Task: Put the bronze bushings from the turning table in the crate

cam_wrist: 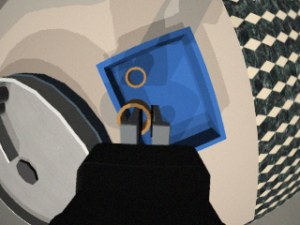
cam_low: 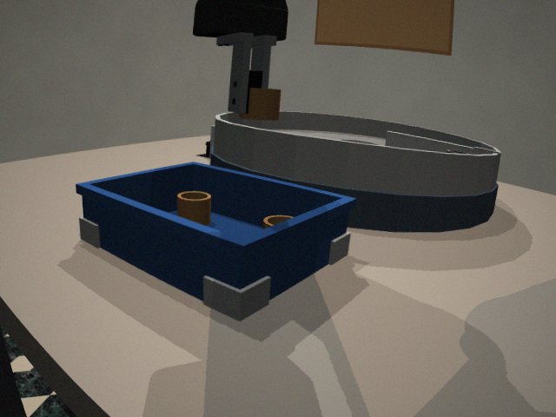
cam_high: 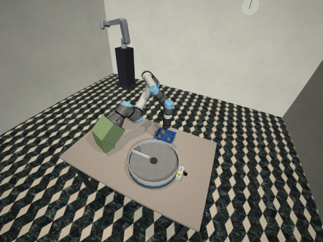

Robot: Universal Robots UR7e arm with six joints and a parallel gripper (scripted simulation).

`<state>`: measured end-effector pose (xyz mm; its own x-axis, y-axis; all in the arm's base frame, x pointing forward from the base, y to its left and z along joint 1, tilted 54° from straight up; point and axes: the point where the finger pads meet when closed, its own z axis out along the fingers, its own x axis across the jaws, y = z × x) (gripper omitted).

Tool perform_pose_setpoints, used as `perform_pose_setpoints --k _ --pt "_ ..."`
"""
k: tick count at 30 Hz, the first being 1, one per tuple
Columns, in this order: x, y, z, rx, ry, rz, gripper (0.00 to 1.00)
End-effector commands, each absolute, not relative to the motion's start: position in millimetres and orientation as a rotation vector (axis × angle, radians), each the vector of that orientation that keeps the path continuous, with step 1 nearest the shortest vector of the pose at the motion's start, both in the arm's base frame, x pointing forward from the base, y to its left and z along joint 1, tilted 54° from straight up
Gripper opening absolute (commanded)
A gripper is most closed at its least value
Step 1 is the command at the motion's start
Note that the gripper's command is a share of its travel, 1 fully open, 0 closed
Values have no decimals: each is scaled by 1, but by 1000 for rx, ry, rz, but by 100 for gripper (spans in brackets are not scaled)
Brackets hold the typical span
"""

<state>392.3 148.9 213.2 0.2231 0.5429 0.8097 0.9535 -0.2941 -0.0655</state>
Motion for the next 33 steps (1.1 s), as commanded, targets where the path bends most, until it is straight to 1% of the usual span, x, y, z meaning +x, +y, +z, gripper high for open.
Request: perform_pose_setpoints --k 1,13,18,33 --pt "397 167 202 -1930 -1372 -928 0" --pt "397 167 202 -1930 -1372 -928 0" --pt "403 188 189 -1929 -1370 -927 0" --pt "404 191 186 -1929 -1370 -927 0"
